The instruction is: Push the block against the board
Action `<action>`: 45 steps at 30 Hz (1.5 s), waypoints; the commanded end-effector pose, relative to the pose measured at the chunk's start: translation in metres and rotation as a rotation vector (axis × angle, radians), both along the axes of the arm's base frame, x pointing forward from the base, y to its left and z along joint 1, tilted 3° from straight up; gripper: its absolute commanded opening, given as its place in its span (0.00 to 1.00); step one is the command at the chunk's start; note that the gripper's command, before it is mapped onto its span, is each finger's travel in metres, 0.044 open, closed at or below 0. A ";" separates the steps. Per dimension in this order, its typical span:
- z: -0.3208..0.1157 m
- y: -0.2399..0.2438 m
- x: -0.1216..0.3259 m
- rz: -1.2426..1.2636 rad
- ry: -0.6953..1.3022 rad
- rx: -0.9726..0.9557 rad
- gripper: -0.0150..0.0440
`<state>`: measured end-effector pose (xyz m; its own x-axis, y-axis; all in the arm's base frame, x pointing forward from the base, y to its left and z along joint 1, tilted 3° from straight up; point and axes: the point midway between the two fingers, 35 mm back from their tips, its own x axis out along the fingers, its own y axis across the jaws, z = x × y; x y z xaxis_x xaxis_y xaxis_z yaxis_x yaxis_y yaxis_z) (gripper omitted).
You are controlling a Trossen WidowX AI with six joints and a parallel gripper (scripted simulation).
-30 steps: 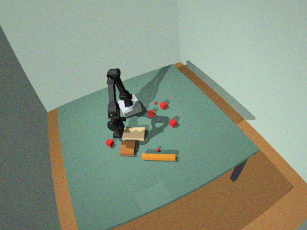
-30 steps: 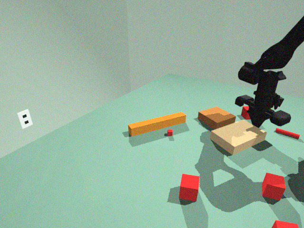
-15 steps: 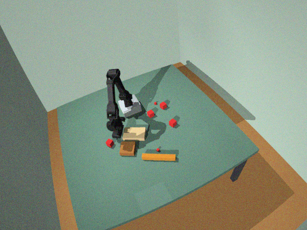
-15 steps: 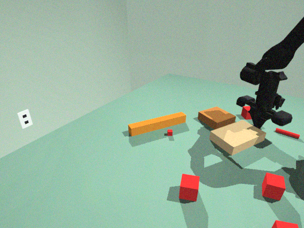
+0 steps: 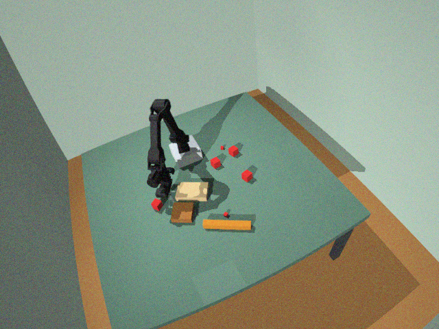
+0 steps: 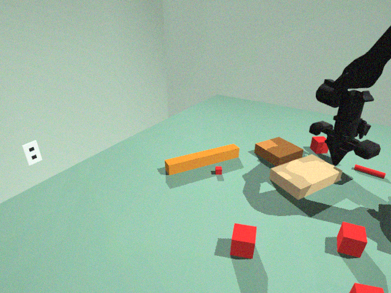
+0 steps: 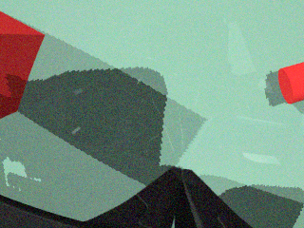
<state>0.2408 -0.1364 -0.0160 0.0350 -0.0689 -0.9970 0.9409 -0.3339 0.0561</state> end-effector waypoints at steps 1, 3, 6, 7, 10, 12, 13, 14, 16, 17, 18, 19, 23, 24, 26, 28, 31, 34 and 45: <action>0.000 -0.005 -0.002 0.004 0.002 0.007 0.25; 0.000 -0.008 -0.003 0.004 0.002 0.007 0.25; 0.003 -0.008 -0.003 0.000 0.000 0.000 0.25; 0.012 -0.008 -0.002 0.001 0.001 0.001 0.25; 0.052 -0.005 -0.004 0.004 0.002 0.006 0.25; 0.055 -0.005 -0.004 0.004 0.002 0.006 0.25; 0.055 -0.005 -0.004 0.004 0.002 0.006 0.25; 0.055 -0.005 -0.004 0.004 0.002 0.006 0.25; 0.052 -0.007 -0.001 0.014 -0.007 -0.005 0.25; 0.052 -0.006 0.000 0.031 -0.006 -0.005 0.25; 0.052 -0.005 0.001 0.059 -0.004 -0.006 0.25; 0.052 -0.003 0.003 0.094 -0.002 -0.007 0.25; 0.052 0.005 0.010 0.232 0.007 -0.010 0.25; 0.052 0.007 0.012 0.266 0.009 -0.011 0.25; 0.052 0.011 0.015 0.335 0.014 -0.013 0.25; 0.052 0.015 0.018 0.404 0.018 -0.015 0.25; 0.052 0.022 0.023 0.507 0.025 -0.018 0.25; 0.052 0.028 0.027 0.611 0.031 -0.020 0.25; 0.051 0.054 0.043 0.990 0.054 -0.032 0.25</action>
<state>0.2802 -0.0883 0.0371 0.0551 -0.0585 -0.9968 0.8510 0.5249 0.0162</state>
